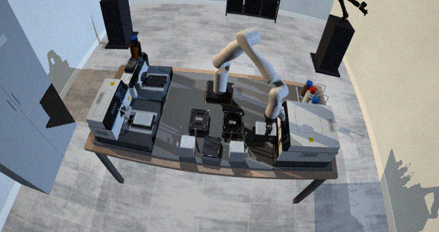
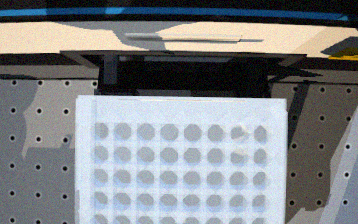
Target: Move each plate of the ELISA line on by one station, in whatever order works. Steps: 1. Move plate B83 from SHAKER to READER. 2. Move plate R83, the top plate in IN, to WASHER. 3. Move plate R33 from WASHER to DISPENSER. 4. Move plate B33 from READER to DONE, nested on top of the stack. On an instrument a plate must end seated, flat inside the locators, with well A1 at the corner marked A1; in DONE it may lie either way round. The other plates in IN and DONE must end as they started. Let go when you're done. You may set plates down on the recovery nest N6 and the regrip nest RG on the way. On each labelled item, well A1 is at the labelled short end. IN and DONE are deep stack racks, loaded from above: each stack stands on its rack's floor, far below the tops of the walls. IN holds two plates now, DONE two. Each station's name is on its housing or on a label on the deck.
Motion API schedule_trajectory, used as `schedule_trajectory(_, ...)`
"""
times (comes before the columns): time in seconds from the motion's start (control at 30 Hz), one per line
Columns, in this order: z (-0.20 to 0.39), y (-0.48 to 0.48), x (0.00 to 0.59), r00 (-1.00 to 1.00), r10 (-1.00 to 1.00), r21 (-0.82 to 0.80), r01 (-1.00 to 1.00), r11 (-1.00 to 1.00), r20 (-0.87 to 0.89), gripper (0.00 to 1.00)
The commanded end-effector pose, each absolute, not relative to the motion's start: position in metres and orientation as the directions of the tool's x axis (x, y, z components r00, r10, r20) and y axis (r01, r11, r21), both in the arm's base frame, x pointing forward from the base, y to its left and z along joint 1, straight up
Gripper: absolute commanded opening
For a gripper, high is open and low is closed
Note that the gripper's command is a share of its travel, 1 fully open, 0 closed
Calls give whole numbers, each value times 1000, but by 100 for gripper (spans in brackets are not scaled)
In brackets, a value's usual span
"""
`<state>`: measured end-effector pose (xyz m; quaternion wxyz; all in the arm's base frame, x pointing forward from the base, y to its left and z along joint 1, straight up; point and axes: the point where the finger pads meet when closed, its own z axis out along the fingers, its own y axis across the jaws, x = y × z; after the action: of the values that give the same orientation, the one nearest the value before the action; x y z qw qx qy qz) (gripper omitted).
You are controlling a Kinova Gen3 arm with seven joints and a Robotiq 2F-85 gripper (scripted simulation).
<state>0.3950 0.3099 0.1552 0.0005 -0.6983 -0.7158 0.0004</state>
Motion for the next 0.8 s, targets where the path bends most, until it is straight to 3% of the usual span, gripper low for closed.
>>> schedule_trajectory(0.0,152,310,395,-25,1000,0,1000,25,1,94)
schedule_trajectory(0.77,130,310,395,-25,1000,0,1000,25,1,94)
